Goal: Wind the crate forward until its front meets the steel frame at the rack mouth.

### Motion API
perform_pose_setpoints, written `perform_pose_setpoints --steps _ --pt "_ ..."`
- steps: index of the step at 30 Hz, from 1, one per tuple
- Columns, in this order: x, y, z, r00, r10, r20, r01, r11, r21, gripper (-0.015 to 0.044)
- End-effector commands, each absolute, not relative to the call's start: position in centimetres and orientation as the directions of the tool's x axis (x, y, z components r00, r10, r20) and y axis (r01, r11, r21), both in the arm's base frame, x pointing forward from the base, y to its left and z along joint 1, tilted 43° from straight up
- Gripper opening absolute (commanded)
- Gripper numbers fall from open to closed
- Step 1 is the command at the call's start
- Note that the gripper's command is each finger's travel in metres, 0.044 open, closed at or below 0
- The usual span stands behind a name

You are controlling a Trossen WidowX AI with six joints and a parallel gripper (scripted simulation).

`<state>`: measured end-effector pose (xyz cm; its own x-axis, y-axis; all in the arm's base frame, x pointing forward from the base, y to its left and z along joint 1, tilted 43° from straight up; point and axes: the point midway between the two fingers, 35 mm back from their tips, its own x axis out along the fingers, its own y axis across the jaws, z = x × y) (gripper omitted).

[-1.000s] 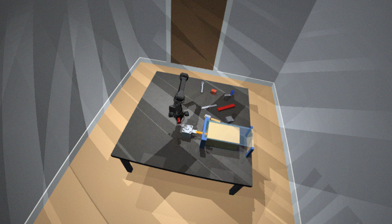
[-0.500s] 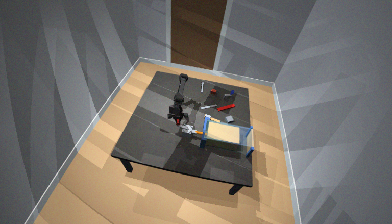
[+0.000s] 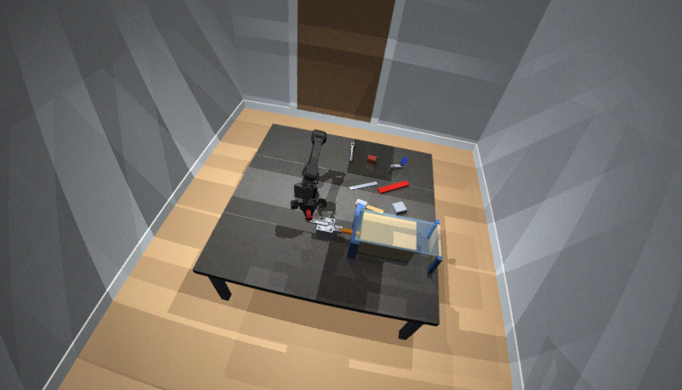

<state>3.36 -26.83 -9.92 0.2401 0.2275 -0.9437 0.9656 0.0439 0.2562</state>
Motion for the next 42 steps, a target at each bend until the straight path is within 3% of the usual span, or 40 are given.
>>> perform_pose_setpoints --steps 1,42 --pt "3.6 -26.7 -11.1 0.237 0.248 -0.939 0.964 0.056 0.258 0.0" --pt "5.6 -31.5 -14.5 0.239 0.243 -0.94 0.964 0.058 0.26 0.0"
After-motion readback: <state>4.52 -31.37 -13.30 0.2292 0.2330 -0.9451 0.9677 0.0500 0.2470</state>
